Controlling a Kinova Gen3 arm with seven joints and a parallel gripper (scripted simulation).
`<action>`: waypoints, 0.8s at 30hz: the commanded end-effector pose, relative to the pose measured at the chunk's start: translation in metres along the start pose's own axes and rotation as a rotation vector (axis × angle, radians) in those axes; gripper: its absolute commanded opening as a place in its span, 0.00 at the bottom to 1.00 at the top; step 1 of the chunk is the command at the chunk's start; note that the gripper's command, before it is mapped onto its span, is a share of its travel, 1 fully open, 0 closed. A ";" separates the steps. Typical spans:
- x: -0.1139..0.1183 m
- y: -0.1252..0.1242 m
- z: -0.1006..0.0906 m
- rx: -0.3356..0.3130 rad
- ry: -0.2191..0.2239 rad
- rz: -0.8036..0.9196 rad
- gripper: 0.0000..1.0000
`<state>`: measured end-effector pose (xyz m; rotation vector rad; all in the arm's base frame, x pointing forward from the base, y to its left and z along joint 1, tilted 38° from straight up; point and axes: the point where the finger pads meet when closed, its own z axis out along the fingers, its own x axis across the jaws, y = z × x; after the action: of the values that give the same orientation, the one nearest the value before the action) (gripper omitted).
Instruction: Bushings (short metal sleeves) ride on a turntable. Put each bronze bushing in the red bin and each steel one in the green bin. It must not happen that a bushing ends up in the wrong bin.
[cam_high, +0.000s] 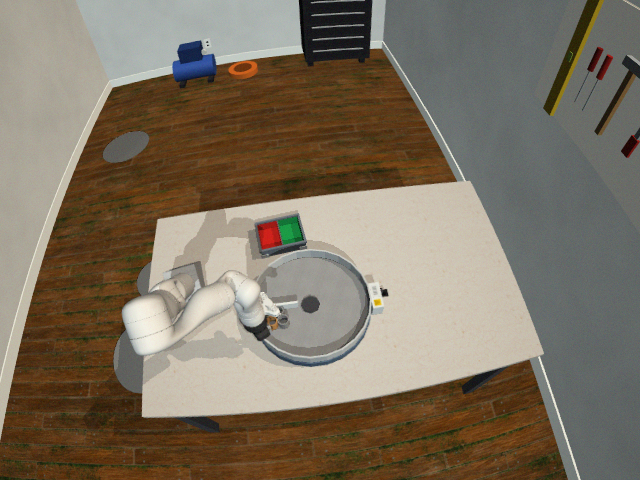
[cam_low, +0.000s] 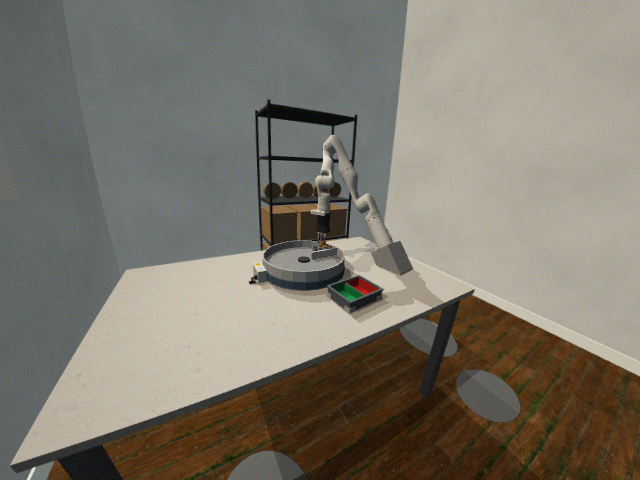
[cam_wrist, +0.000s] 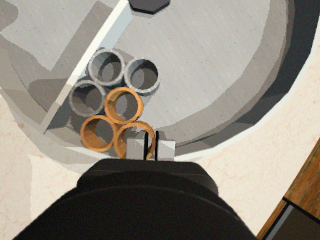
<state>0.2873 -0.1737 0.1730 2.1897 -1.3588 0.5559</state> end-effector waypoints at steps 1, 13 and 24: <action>0.000 0.000 -0.001 0.001 0.000 -0.001 0.00; -0.001 -0.001 -0.007 0.001 -0.001 -0.004 0.00; 0.000 0.000 -0.007 0.001 0.000 -0.001 0.00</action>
<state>0.2869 -0.1701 0.1779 2.1898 -1.3585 0.5564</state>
